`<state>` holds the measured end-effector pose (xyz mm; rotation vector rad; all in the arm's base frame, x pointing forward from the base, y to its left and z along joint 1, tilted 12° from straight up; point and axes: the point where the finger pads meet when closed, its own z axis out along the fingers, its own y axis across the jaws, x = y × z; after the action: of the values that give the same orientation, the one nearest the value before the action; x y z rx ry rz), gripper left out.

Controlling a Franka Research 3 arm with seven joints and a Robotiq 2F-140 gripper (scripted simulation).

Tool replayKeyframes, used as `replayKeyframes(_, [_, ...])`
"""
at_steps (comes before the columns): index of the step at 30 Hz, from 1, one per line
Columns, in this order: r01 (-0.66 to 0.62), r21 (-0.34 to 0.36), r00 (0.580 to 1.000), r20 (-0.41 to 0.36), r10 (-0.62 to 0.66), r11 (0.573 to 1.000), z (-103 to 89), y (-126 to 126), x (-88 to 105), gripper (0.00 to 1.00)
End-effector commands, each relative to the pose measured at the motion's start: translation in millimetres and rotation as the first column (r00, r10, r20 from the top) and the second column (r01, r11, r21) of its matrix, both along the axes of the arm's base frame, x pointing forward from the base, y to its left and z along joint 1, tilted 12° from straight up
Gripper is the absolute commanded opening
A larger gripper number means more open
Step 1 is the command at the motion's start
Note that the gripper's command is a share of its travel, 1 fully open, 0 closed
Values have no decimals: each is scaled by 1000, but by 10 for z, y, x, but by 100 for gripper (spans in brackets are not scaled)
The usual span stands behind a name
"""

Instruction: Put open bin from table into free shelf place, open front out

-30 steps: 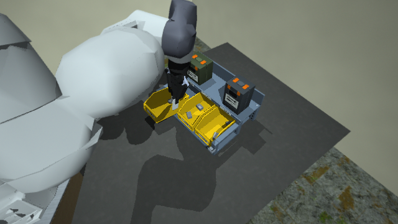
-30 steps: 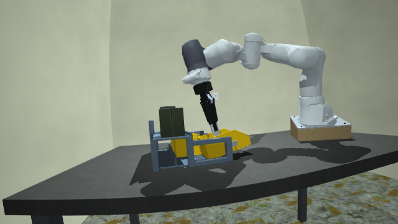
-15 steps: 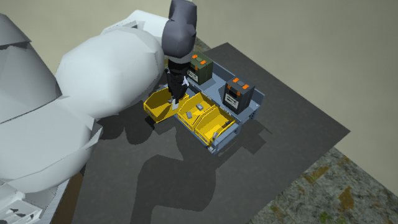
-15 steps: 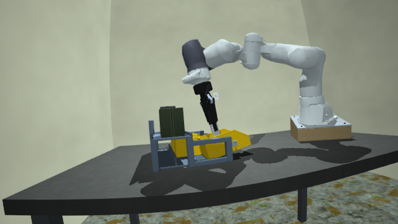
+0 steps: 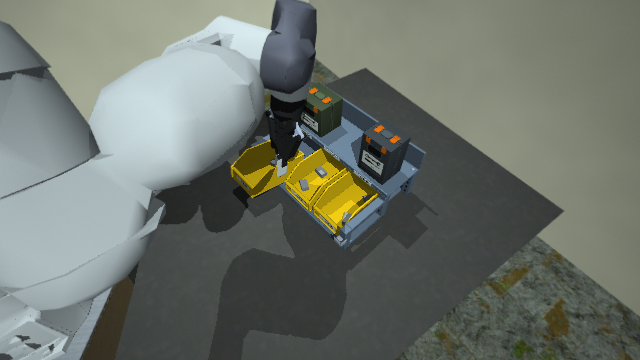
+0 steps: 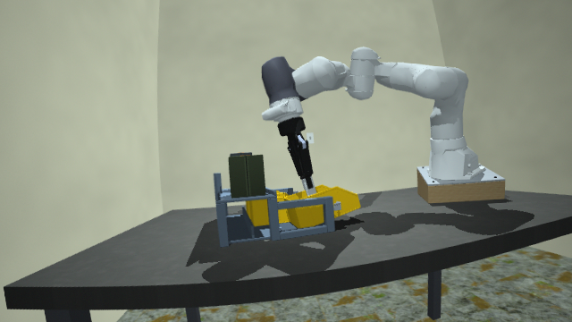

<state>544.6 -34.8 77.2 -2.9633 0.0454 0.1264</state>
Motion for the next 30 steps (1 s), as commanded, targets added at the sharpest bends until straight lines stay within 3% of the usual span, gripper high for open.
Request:
replayKeyframes(1, [3,0,1000,3,-3,1000,-1,2,18,0])
replayKeyframes(30, [5,-1,1000,16,-5,1000,-3,0,66,0])
